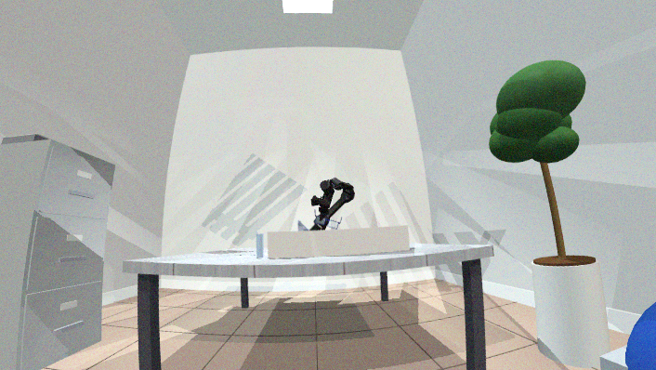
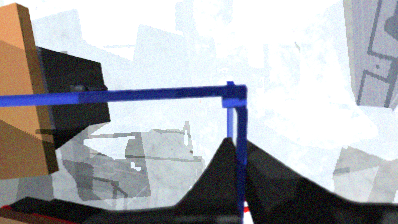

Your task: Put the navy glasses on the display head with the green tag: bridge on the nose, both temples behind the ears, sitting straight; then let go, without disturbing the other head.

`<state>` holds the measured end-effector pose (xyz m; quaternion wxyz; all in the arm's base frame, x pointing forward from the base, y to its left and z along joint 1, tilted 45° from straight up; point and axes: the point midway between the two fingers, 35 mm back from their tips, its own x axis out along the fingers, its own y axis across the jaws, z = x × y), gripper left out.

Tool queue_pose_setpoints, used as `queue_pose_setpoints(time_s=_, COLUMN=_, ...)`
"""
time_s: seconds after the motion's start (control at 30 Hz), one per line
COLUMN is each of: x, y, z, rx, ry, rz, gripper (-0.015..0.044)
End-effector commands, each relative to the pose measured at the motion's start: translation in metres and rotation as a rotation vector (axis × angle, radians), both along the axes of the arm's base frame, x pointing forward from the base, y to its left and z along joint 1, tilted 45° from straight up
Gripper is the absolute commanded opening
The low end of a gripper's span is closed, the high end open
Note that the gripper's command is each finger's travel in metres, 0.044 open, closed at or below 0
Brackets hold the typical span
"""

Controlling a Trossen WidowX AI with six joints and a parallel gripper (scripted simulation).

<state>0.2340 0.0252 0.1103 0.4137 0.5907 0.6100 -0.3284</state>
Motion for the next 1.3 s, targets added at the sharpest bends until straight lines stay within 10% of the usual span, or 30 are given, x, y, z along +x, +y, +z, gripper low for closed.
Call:
queue_pose_setpoints(time_s=0.0, x=0.009, y=-0.006, z=-0.011, rx=0.032, ry=0.013, rz=0.036, gripper=0.0000)
queue_pose_setpoints(time_s=1.27, x=0.023, y=-0.040, z=-0.114, rx=0.316, ry=0.078, rz=0.209, gripper=0.0000)
